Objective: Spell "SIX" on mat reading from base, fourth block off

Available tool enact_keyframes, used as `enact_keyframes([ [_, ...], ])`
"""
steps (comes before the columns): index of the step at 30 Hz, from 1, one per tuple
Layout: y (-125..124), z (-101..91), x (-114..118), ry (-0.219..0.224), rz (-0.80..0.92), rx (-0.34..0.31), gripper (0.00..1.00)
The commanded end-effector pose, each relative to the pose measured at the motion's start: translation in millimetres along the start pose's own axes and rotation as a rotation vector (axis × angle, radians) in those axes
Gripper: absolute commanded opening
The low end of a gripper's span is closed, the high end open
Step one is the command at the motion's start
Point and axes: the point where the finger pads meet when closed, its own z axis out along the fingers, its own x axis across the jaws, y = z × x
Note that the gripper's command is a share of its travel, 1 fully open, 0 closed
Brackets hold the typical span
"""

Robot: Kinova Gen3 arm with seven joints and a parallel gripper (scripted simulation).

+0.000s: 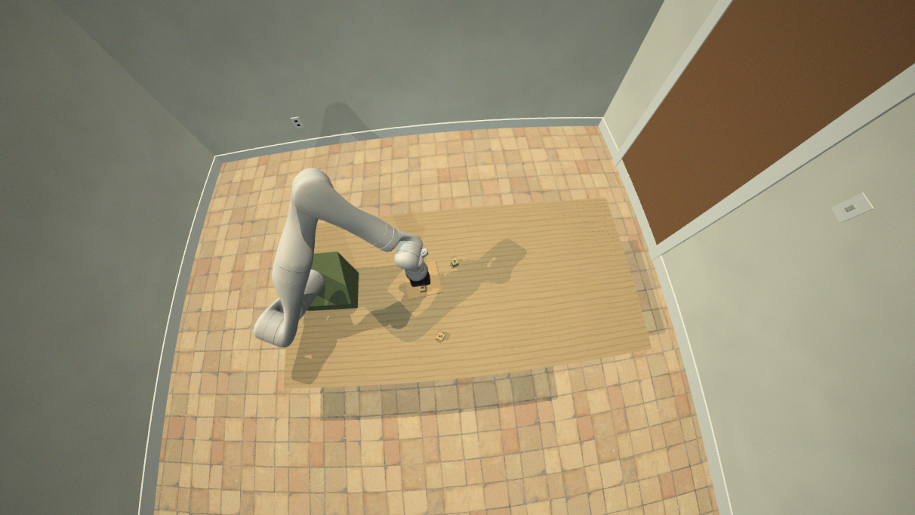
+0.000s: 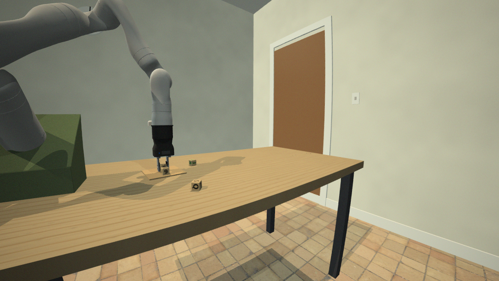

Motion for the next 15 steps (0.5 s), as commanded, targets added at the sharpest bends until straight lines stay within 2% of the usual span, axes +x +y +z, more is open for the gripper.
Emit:
enact_keyframes([
  [1, -0.3, -0.8, 0.6, 0.002, 0.0, 0.001, 0.49],
  [15, -0.3, 1.4, 0.6, 0.002, 0.0, 0.001, 0.49],
])
